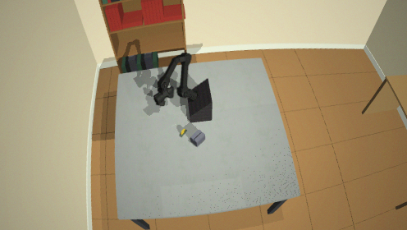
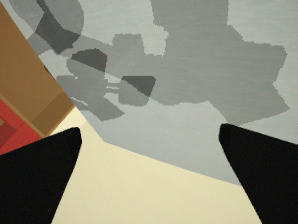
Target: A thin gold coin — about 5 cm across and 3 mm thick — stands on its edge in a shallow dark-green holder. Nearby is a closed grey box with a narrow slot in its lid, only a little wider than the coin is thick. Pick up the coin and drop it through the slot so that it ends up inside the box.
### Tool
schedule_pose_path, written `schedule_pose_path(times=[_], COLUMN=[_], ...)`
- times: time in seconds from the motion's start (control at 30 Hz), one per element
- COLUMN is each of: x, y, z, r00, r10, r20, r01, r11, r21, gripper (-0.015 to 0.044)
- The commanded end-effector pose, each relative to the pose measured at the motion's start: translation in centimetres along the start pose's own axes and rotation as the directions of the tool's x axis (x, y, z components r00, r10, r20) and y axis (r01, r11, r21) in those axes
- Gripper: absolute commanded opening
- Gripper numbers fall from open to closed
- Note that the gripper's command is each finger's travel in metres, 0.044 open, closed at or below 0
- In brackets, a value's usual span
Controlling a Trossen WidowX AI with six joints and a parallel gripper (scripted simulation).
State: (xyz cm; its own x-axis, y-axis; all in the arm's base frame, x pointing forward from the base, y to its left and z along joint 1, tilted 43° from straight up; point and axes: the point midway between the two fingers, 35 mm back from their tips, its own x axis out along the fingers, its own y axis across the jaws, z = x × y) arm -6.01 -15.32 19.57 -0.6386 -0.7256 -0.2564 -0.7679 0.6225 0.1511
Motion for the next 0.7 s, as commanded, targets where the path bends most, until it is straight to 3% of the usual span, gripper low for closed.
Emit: schedule_pose_path(times=[0.0, 0.1, 0.27, 0.5, 0.67], x=[0.0, -0.4, -2.0, -5.6, -8.0], y=[-0.1, -2.0, -6.6, -12.2, -14.4], z=[0.0, 0.4, 1.5, 3.2, 4.6], r00=[1.000, 0.996, 0.962, 0.891, 0.851], r10=[-0.005, -0.080, -0.235, -0.376, -0.423], r20=[0.003, 0.043, 0.140, 0.255, 0.310], r01=[0.005, 0.075, 0.158, 0.042, -0.103], r11=[1.000, 0.992, 0.895, 0.627, 0.445], r21=[0.007, 0.104, 0.416, 0.778, 0.890], gripper=[0.0374, 0.0295, 0.0164, 0.0161, 0.0161])
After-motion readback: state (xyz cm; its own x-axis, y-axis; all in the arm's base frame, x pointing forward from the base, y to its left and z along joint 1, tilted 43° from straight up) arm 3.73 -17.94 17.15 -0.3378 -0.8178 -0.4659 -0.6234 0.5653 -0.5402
